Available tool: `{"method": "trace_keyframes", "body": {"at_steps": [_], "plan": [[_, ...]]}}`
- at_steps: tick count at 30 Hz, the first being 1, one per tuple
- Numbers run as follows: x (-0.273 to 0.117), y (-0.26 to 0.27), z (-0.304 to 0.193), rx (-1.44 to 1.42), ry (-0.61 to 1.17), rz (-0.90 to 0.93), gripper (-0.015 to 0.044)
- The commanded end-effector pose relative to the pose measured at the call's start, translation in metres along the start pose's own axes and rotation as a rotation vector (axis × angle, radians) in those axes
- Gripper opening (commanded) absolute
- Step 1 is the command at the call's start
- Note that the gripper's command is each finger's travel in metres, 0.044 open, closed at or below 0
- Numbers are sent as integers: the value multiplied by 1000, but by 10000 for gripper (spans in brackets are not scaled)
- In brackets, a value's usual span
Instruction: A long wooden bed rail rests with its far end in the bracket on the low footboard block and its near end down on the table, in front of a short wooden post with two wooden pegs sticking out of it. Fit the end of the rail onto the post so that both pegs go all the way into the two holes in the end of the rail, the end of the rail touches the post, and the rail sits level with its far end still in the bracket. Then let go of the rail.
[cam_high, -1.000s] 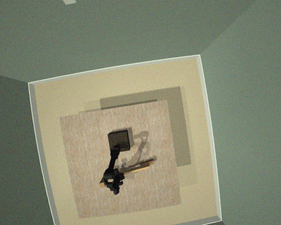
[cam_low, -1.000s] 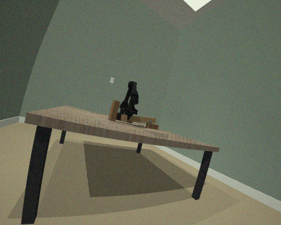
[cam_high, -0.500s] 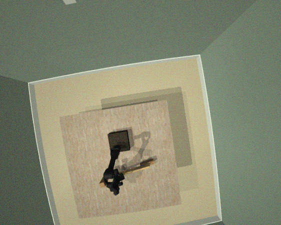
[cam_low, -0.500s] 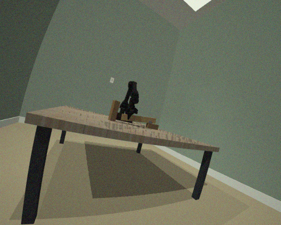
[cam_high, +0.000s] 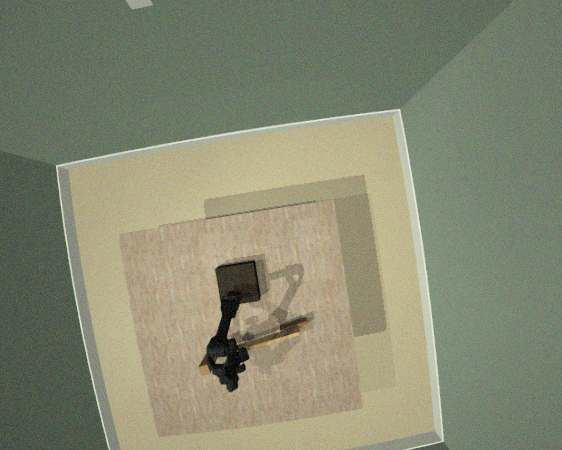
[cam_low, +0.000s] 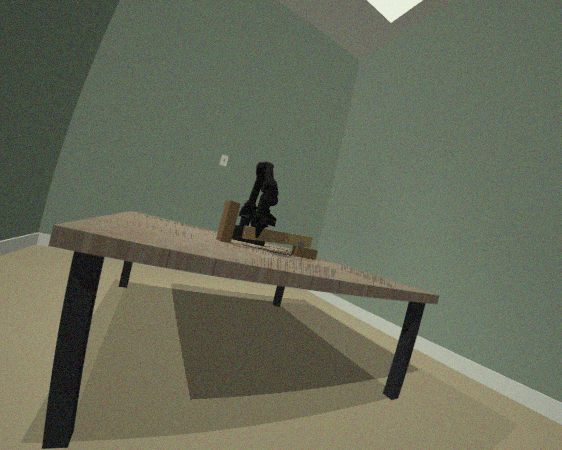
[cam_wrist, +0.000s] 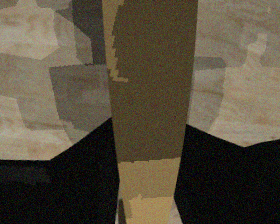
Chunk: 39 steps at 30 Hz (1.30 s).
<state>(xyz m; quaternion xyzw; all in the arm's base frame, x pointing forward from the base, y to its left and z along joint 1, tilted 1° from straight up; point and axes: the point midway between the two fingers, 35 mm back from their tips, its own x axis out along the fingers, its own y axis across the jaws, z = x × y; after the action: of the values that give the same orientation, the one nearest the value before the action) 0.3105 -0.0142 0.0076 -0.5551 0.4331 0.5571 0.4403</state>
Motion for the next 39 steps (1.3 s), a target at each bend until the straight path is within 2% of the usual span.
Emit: {"method": "trace_keyframes", "body": {"at_steps": [1, 39], "plan": [[-6, -3, 1, -1, -6, -14, 0], [-25, -3, 0, -1, -6, -14, 0]]}}
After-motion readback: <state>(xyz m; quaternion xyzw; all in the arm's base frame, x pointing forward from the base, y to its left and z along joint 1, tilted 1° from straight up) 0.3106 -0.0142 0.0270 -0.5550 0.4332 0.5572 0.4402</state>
